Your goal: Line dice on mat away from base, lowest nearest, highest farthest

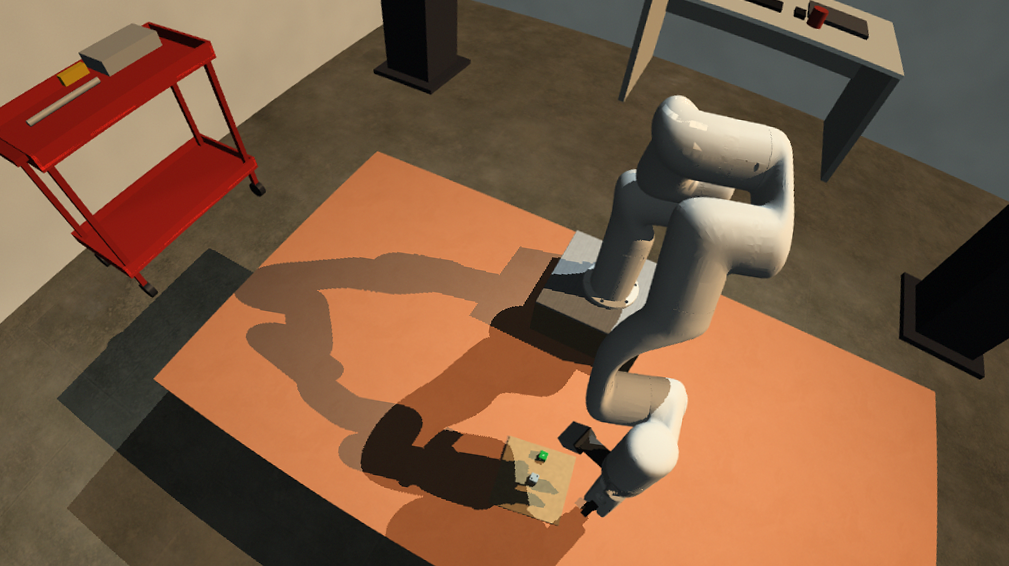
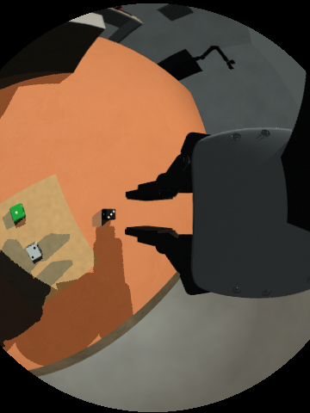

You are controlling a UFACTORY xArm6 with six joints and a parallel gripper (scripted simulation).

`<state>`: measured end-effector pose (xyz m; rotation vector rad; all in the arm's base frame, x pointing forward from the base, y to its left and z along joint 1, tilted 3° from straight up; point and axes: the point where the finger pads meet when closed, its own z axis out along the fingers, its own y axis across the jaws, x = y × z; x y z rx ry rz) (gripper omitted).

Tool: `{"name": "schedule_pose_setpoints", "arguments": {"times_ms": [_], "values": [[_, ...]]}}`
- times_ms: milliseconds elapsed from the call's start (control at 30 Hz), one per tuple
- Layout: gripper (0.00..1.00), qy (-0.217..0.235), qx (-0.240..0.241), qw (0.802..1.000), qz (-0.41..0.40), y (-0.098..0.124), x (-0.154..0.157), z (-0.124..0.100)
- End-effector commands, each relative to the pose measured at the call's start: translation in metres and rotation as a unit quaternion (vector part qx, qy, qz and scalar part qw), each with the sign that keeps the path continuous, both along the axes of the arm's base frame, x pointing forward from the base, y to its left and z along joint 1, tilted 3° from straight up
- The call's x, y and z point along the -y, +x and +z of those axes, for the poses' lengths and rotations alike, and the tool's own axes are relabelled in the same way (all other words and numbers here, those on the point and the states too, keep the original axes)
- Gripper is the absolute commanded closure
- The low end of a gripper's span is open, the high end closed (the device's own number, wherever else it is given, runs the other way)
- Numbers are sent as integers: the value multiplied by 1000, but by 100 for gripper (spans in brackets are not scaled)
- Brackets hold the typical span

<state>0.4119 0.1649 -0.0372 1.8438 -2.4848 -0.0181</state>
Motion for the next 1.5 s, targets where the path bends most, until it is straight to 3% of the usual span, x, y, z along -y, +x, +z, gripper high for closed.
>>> {"name": "schedule_pose_setpoints", "arguments": {"times_ms": [0,1067,1467], "values": [[69,1,2,1000,1,1,-1,1],[69,1,2,1000,1,1,-1,-1],[69,1,2,1000,1,1,0,-13]]}}
